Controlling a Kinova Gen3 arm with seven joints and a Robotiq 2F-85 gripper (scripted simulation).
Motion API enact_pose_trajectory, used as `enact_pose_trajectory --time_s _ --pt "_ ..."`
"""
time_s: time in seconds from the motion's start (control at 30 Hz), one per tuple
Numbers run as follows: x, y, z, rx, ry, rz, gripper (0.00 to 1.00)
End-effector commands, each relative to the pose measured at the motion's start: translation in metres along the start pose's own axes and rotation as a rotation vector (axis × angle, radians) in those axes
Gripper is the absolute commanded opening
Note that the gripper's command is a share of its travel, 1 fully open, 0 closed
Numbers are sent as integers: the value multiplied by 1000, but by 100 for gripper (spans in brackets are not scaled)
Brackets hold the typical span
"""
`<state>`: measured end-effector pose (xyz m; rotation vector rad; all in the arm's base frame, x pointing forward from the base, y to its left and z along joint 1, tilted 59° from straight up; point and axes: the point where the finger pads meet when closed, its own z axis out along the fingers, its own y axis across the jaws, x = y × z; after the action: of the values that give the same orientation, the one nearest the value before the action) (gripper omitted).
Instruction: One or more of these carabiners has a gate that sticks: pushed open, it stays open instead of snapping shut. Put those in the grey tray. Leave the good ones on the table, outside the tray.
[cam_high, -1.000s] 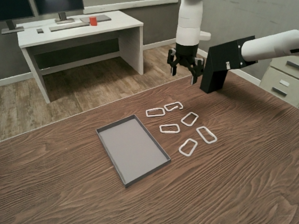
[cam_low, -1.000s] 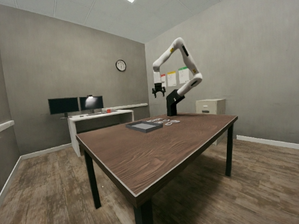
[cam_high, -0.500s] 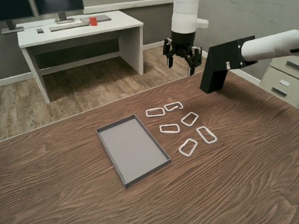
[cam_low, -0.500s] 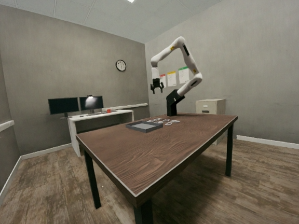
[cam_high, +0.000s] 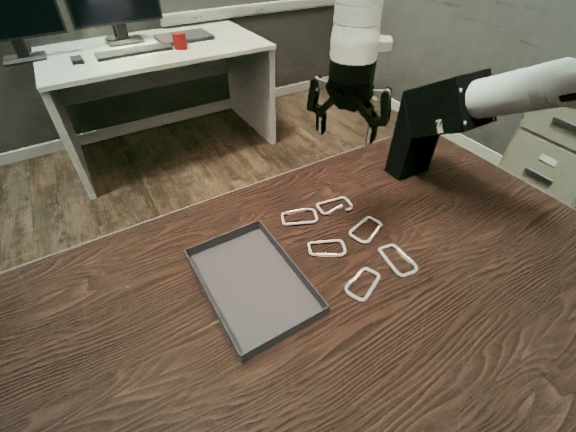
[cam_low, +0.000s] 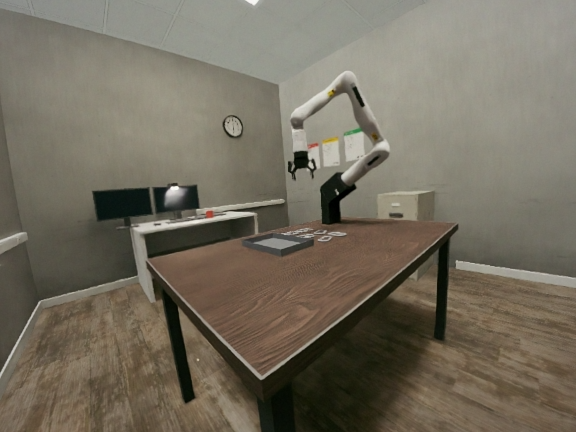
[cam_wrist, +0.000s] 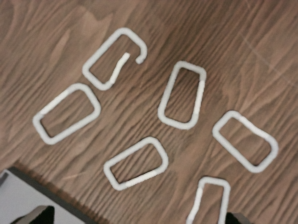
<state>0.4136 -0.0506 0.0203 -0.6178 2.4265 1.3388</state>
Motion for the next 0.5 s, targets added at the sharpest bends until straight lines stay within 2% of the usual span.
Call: enact_pose_trajectory --time_s 0.0,0.2,0.23,0.47 --pt "2 -1 -2 -2 -16 -14 100" --pt "2 -1 -2 -2 -16 -14 100" --pt "1 0 -1 9 -14 -295 100" --pt "1 0 -1 11 -14 -366 100"
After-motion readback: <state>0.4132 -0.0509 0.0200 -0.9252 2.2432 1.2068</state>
